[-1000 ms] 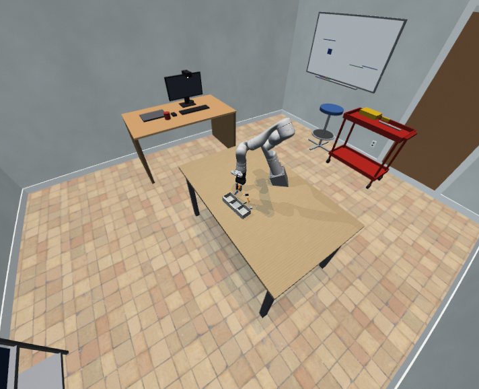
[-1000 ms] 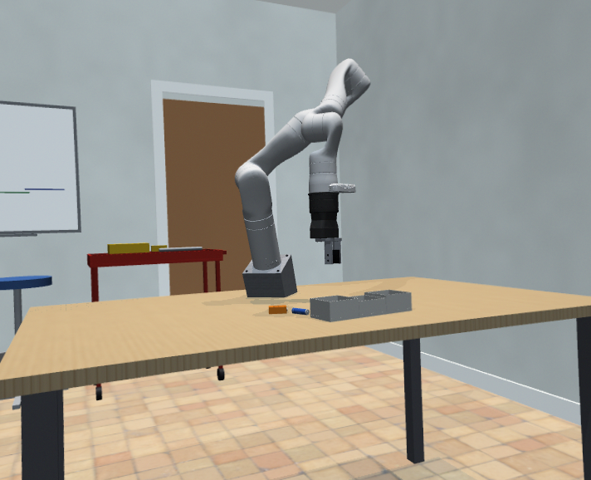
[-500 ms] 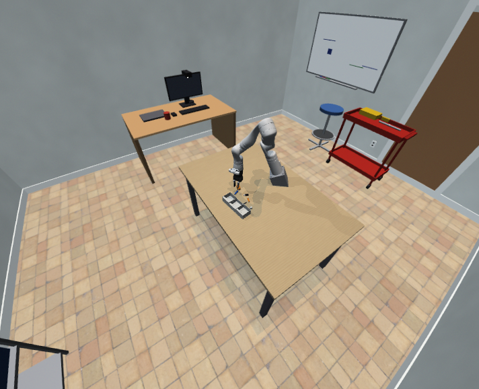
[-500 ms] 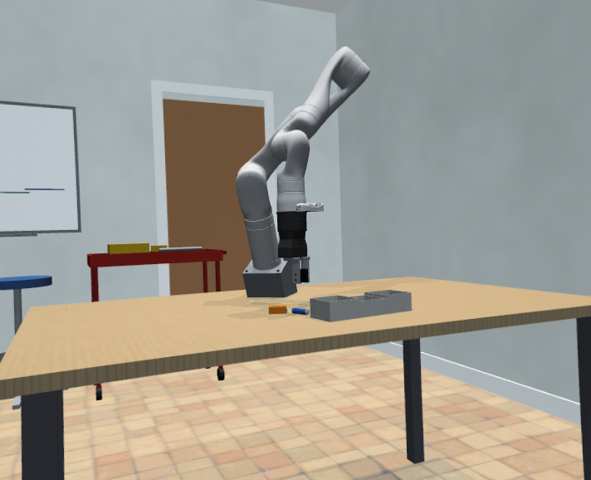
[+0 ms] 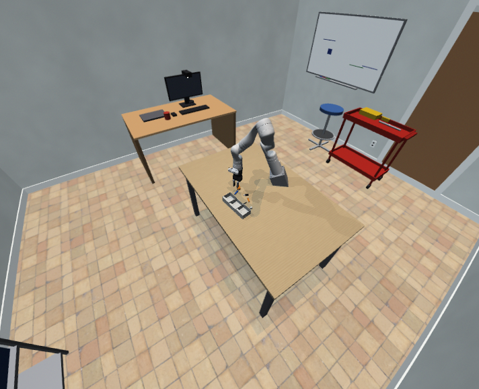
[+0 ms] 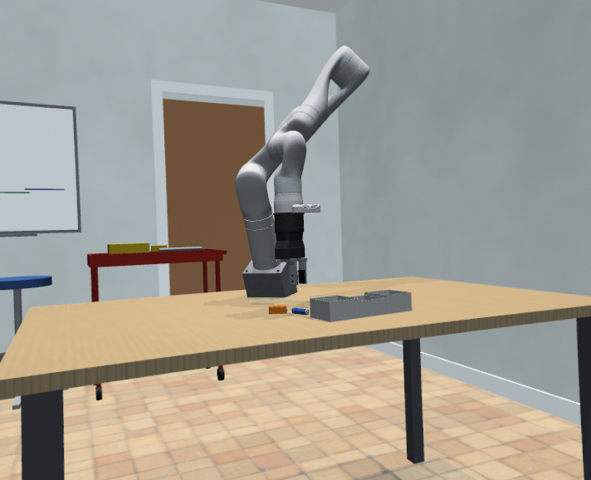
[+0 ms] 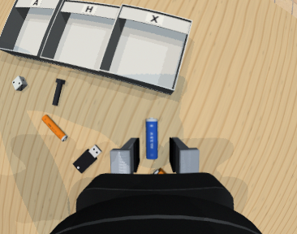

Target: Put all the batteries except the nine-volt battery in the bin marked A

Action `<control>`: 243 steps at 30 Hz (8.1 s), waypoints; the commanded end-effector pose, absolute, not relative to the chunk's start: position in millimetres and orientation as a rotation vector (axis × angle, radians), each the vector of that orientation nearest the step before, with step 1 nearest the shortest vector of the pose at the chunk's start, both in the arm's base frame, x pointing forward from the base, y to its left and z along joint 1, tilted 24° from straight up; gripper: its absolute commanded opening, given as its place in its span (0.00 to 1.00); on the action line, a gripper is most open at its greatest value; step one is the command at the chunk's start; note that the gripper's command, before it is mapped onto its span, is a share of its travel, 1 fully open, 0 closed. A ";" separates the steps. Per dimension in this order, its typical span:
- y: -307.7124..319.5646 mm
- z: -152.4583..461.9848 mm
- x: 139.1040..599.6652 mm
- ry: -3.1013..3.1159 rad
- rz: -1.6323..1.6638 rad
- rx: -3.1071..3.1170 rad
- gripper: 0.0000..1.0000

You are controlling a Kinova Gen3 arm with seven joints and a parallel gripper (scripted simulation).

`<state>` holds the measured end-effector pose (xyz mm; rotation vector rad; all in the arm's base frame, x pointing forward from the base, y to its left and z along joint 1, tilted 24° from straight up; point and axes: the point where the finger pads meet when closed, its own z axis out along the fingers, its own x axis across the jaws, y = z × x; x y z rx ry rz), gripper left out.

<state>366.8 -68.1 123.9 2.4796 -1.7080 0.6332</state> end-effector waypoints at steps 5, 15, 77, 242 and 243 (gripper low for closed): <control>-65.9 123.7 367.6 -1.703 0.634 2.482 0.60; -64.5 123.5 368.0 -1.703 0.634 2.482 0.60; -82.8 66.8 385.9 -1.703 0.635 2.482 0.60; 135.1 81.7 453.3 0.106 0.420 2.810 0.31; 135.0 81.7 453.2 0.106 0.420 2.810 0.31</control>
